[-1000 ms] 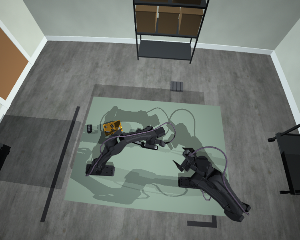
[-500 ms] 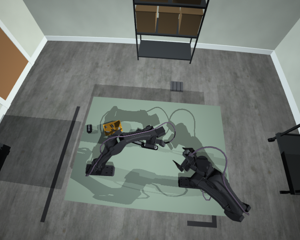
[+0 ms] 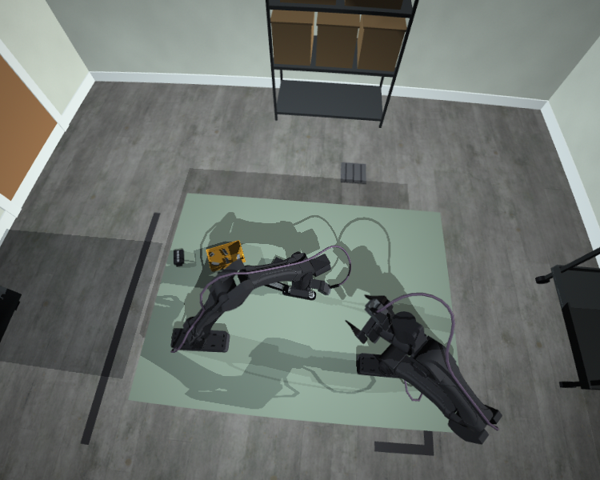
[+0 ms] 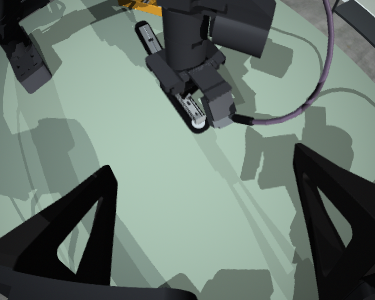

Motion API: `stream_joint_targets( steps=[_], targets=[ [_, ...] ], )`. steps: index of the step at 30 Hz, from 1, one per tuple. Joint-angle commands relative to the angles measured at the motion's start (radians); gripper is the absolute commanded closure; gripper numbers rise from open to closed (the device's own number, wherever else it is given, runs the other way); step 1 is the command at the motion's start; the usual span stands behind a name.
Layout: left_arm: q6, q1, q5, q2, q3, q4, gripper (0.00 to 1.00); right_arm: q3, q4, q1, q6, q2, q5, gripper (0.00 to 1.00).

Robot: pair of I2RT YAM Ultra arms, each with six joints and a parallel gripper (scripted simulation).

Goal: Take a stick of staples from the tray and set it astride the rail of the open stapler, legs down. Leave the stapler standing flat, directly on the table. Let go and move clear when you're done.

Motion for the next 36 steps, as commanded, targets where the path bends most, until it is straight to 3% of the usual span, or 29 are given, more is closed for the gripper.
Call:
stream_joint_targets(
  steps=[1, 36],
  targets=[
    [0.004, -0.007, -0.001, -0.014, 0.012, 0.029, 0.94, 0.004, 0.004, -0.007, -0.002, -0.019, -0.005, 0.0],
    [-0.003, -0.015, -0.012, 0.022, -0.05, 0.094, 0.94, 0.004, 0.004, -0.007, -0.002, -0.019, -0.005, 0.0]
  ],
)
